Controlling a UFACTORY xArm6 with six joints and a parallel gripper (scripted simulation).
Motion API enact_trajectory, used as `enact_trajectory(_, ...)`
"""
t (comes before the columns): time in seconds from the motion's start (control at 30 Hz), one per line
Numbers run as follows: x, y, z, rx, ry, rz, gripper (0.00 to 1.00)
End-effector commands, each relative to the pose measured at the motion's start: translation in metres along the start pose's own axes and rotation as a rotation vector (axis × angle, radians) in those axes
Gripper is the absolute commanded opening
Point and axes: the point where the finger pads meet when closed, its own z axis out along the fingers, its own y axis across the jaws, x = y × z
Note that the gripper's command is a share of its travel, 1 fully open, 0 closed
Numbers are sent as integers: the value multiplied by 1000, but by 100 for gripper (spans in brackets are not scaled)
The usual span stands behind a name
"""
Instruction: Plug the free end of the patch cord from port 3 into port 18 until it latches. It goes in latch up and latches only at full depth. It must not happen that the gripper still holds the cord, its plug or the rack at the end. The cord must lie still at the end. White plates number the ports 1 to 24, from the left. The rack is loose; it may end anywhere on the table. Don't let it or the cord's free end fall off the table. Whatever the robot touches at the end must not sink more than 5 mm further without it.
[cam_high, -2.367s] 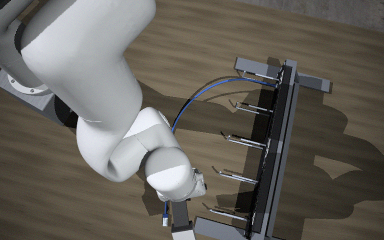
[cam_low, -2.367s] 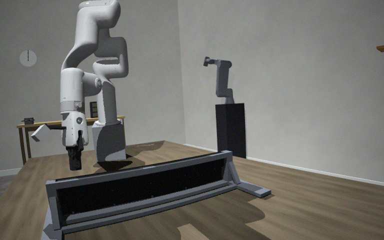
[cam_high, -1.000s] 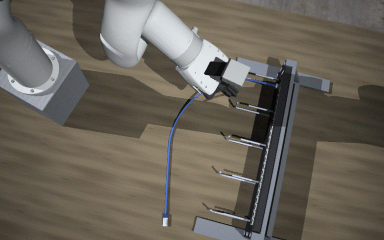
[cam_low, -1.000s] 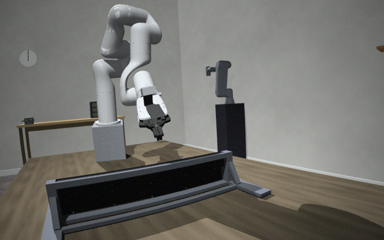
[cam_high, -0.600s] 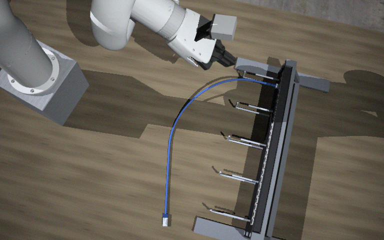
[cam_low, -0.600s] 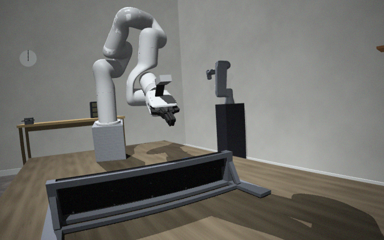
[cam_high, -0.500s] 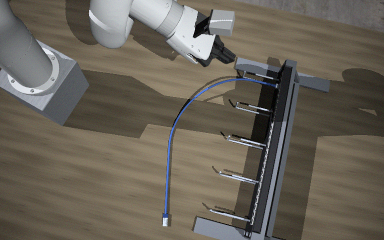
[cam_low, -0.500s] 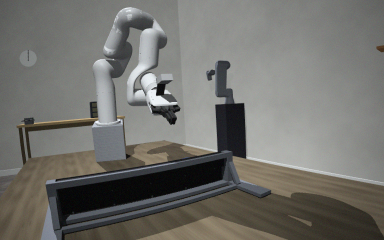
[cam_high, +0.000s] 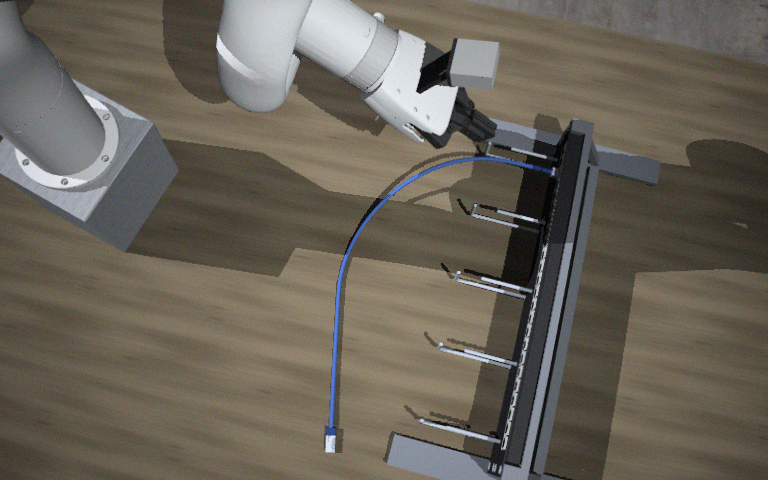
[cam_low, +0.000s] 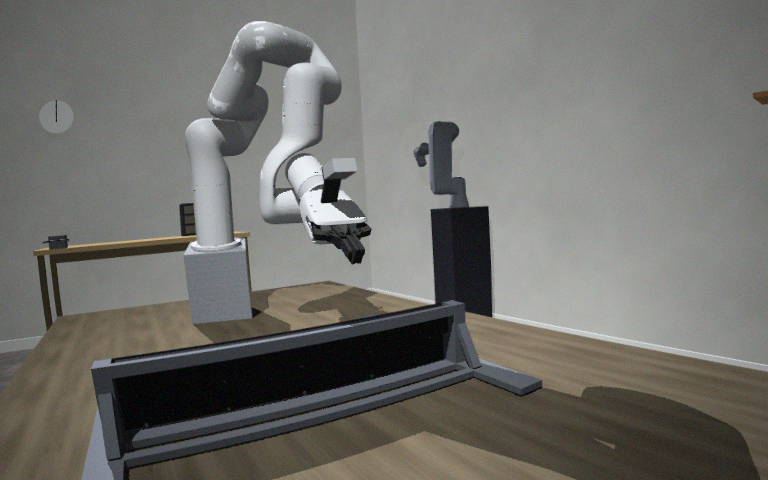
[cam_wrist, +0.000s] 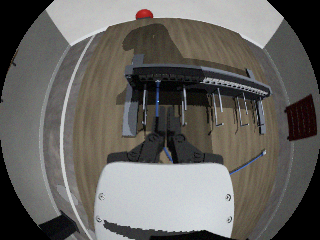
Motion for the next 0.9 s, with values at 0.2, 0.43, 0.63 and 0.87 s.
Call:
enact_trajectory(0.2,1,-2,80,2,4,1,0)
enact_trajectory(0.43,1,-2,94,2,4,1,0)
enact_trajectory(0.63,1,-2,95,2,4,1,0)
enact_trajectory(0.87,1,-2,95,2,4,1,0)
